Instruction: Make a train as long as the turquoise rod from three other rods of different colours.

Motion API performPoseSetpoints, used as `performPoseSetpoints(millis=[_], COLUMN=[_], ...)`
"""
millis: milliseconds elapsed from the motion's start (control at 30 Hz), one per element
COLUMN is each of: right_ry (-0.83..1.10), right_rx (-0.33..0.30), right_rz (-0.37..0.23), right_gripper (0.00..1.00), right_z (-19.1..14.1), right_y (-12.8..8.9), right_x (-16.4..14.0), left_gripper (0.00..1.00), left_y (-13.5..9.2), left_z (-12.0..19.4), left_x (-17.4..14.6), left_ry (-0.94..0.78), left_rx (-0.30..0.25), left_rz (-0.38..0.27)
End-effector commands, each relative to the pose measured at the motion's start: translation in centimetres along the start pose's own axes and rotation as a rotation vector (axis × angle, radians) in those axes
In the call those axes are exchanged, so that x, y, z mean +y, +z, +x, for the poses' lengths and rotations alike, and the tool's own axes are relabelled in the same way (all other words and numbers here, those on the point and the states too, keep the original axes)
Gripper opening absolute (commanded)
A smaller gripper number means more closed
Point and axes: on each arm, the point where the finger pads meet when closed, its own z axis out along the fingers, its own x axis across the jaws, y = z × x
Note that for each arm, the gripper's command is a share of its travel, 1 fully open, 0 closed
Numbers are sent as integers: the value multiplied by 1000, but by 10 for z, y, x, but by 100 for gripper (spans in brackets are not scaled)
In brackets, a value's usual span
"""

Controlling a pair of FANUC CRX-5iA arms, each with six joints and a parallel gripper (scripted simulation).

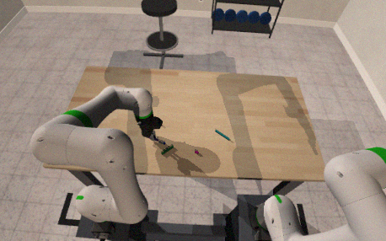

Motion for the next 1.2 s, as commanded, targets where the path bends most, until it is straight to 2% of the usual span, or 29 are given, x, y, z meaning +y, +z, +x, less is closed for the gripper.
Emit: performPoseSetpoints(millis=[0, 1167], right_ry=[0, 0], right_rx=[0, 0], right_rz=[-2, -2], right_gripper=[100, 100], right_z=[0, 0], right_y=[-1, -1], right_x=[0, 0], left_gripper=[24, 24], left_y=[-1, 2], left_z=[-1, -1], left_x=[0, 0], left_ry=[0, 0], left_rx=[-2, -2], left_rz=[0, 0])
